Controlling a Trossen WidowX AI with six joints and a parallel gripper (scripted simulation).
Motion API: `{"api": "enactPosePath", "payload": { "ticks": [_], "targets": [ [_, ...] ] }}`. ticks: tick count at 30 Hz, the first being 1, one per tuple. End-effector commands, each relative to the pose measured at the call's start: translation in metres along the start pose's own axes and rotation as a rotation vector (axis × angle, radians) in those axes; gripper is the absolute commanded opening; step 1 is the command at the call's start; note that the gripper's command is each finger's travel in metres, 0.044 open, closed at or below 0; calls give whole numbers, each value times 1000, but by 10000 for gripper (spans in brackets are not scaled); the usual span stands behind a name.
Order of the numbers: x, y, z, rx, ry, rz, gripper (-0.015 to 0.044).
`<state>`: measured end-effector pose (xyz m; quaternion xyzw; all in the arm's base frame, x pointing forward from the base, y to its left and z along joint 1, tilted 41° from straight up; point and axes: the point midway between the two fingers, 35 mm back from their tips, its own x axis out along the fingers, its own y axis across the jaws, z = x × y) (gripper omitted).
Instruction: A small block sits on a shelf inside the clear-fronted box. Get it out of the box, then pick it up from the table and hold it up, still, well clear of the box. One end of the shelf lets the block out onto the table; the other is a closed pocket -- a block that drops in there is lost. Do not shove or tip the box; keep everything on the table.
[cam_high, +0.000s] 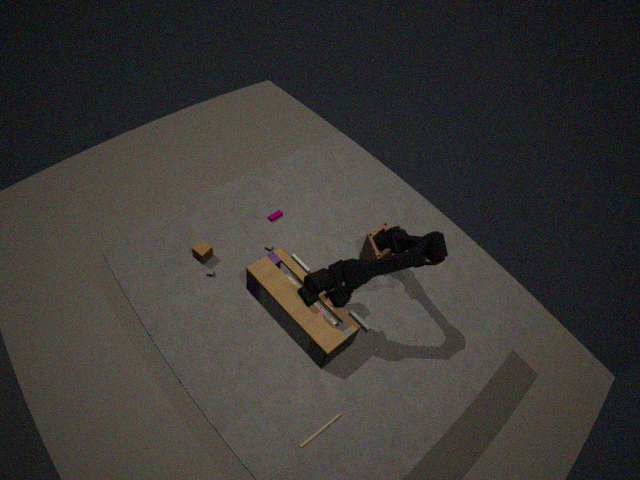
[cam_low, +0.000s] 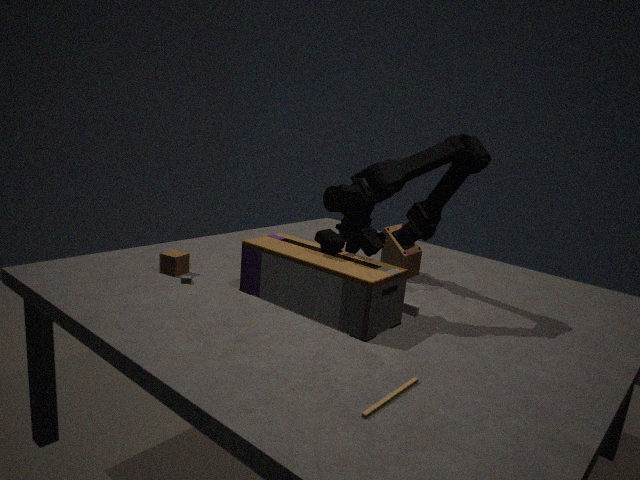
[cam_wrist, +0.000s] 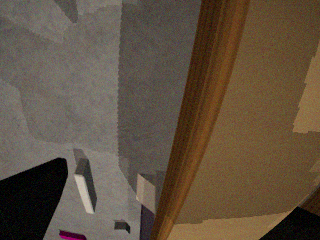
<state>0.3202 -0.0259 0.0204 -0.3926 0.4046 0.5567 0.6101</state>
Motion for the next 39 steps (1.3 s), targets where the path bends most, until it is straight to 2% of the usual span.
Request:
{"api": "enactPosePath", "payload": {
  "ticks": [1,39],
  "targets": [
    [1,0,-5,0,2,-2,400],
    [6,-1,-19,0,2,-2,400]
  ]
}}
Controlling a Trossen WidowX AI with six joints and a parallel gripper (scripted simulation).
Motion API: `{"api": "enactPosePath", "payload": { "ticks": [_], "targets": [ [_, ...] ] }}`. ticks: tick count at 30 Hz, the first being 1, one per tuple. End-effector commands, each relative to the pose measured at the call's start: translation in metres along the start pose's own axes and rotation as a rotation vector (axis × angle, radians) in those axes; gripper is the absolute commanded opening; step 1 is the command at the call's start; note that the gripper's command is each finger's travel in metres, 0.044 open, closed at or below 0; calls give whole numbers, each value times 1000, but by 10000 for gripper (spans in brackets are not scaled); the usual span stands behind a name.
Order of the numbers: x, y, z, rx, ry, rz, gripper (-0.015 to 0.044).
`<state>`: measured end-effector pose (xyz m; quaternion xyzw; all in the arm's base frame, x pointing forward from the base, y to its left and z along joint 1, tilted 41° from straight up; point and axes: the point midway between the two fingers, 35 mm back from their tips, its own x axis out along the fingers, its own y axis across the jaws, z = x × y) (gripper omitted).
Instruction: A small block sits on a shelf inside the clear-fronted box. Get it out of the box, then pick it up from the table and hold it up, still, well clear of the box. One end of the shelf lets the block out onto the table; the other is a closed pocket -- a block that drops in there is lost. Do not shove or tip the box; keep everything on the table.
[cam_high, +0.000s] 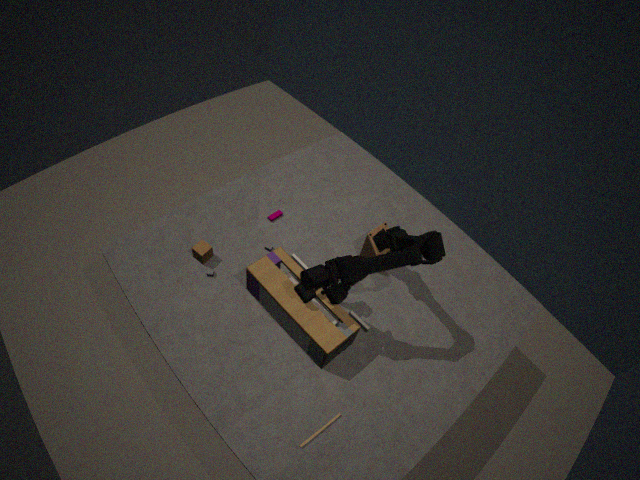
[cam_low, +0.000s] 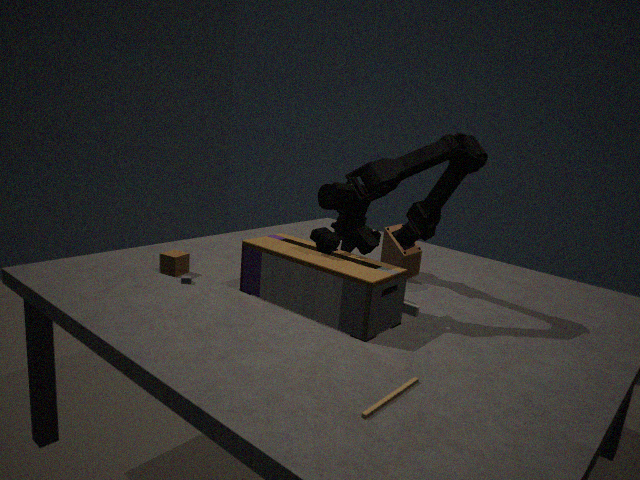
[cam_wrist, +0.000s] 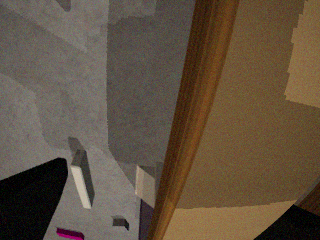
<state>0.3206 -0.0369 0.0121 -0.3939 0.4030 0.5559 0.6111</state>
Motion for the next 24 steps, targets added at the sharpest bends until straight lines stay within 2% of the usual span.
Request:
{"api": "enactPosePath", "payload": {
  "ticks": [1,15,24],
  "targets": [
    [3,0,-6,2,3,3,400],
    [7,0,-20,2,4,3,400],
    [3,0,-8,2,3,3,400]
  ]
}}
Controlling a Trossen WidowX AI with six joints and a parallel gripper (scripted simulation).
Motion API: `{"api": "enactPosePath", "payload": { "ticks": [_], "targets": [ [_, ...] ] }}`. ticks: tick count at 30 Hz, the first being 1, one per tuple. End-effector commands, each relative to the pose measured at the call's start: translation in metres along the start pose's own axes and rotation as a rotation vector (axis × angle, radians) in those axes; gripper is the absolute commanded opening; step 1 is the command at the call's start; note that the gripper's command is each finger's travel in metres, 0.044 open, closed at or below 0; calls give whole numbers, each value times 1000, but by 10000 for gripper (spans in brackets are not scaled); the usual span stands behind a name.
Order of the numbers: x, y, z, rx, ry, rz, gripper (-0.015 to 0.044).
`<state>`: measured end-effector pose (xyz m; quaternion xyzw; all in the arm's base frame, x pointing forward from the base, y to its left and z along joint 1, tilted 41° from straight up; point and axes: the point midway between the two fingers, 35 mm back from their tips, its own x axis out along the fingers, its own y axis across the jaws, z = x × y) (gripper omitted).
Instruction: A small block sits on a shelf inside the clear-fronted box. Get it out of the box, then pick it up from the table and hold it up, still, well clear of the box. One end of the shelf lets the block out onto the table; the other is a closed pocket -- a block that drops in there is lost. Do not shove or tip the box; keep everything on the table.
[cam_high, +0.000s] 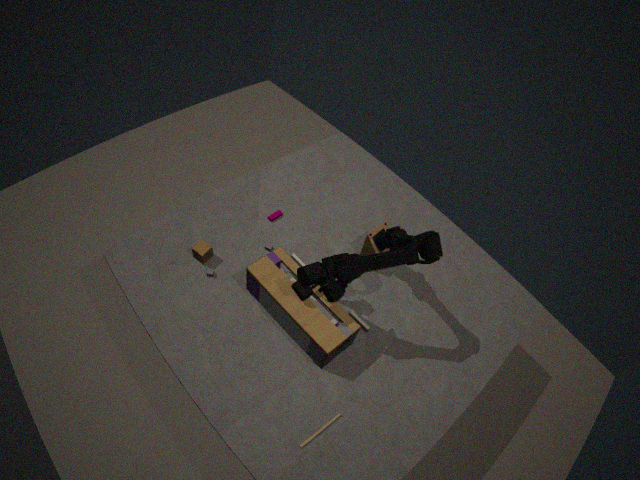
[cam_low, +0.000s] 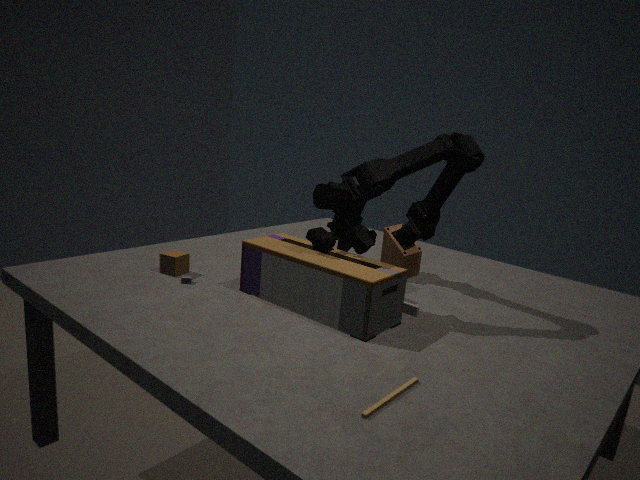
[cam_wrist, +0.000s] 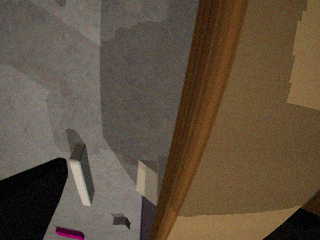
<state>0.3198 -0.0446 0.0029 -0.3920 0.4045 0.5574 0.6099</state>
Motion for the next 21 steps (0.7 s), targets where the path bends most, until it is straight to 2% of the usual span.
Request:
{"api": "enactPosePath", "payload": {
  "ticks": [1,21],
  "targets": [
    [-2,0,3,1,3,-3,400],
    [4,0,-15,0,4,-3,400]
  ]
}}
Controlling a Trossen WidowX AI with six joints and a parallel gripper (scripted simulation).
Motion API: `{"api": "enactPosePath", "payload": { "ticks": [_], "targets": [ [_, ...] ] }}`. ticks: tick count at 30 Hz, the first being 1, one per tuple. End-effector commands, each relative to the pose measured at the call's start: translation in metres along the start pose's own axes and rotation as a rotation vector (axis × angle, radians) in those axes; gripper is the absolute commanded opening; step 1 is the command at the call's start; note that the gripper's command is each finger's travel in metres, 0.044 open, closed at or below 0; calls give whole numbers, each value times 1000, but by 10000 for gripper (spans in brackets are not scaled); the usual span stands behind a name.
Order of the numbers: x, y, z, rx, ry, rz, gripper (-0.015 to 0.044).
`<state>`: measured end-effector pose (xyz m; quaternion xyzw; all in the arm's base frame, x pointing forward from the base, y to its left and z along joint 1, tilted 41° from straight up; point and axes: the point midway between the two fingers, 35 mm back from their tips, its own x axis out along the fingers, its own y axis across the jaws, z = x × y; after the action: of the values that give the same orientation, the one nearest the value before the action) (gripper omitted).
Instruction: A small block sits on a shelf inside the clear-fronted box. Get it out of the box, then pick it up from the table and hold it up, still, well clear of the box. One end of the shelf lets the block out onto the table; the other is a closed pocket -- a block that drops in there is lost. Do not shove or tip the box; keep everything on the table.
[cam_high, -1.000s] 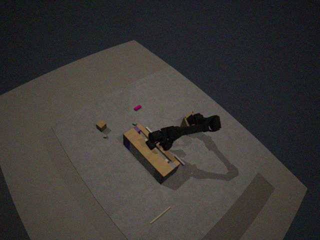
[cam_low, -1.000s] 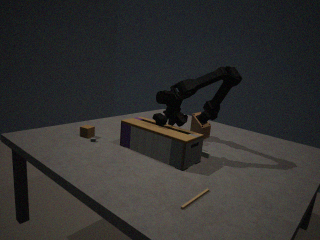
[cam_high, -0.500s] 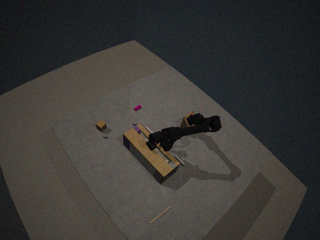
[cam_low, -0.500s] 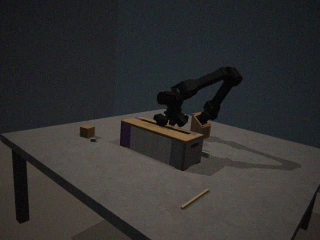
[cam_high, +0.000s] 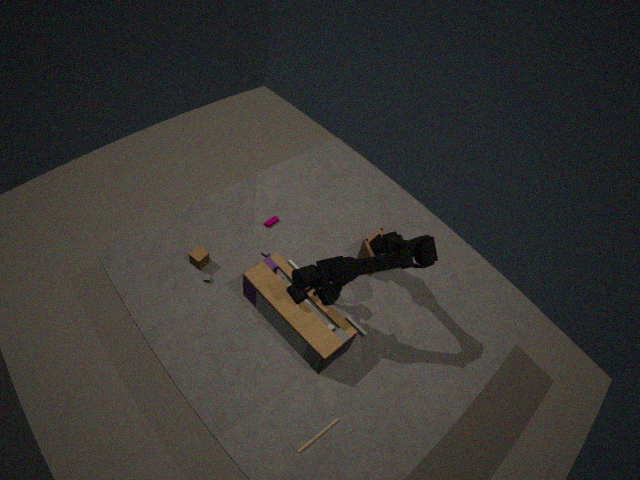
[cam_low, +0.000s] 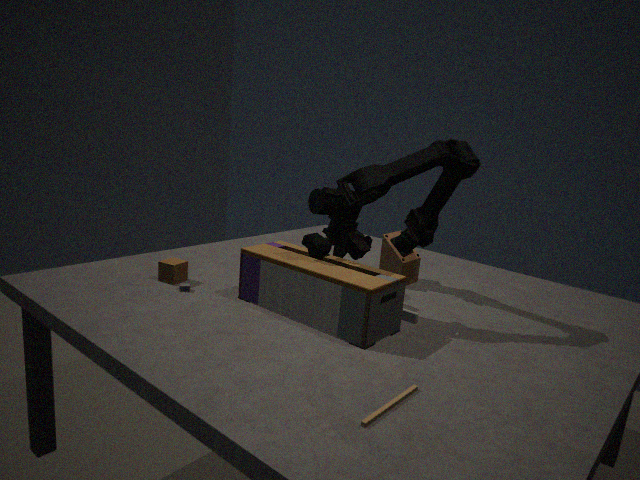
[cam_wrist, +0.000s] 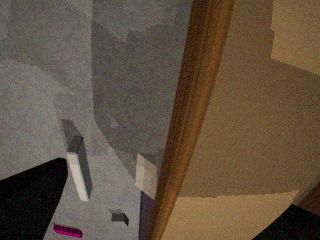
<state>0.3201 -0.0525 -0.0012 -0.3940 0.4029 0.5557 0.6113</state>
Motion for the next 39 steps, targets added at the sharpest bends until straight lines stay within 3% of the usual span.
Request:
{"api": "enactPosePath", "payload": {
  "ticks": [1,39],
  "targets": [
    [3,0,-7,2,4,3,400],
    [7,1,-20,2,4,3,400]
  ]
}}
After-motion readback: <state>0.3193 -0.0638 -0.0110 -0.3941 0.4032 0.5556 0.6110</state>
